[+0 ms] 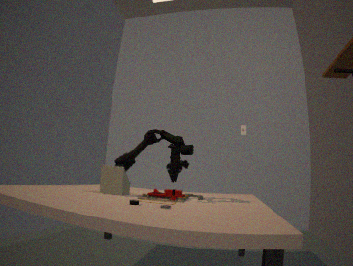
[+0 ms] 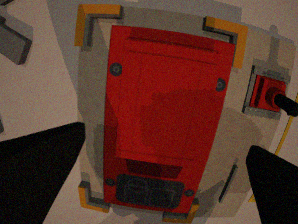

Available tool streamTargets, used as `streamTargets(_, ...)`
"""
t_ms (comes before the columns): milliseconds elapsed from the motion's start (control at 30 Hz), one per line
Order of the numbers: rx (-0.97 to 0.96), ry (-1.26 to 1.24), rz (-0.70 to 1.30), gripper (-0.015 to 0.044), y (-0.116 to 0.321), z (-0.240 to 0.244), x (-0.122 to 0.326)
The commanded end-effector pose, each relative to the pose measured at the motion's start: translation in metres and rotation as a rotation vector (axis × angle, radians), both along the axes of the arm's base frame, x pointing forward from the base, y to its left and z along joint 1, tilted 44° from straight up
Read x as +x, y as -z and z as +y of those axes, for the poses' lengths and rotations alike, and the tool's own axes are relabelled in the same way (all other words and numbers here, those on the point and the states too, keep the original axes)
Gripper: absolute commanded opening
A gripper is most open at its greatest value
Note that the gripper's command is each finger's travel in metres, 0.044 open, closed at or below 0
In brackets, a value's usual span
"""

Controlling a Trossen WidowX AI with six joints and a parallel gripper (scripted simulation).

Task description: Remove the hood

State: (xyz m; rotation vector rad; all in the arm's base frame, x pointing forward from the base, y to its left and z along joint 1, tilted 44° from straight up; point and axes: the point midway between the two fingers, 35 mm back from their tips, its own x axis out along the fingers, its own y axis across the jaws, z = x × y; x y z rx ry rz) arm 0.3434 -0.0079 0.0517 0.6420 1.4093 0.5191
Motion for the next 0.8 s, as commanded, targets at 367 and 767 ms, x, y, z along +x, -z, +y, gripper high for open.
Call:
streamTargets(367,0.007,0.002,0.008,0.044,0.012,0.012,0.001)
streamTargets(767,0.007,0.002,0.008,0.044,0.02,0.02,0.002)
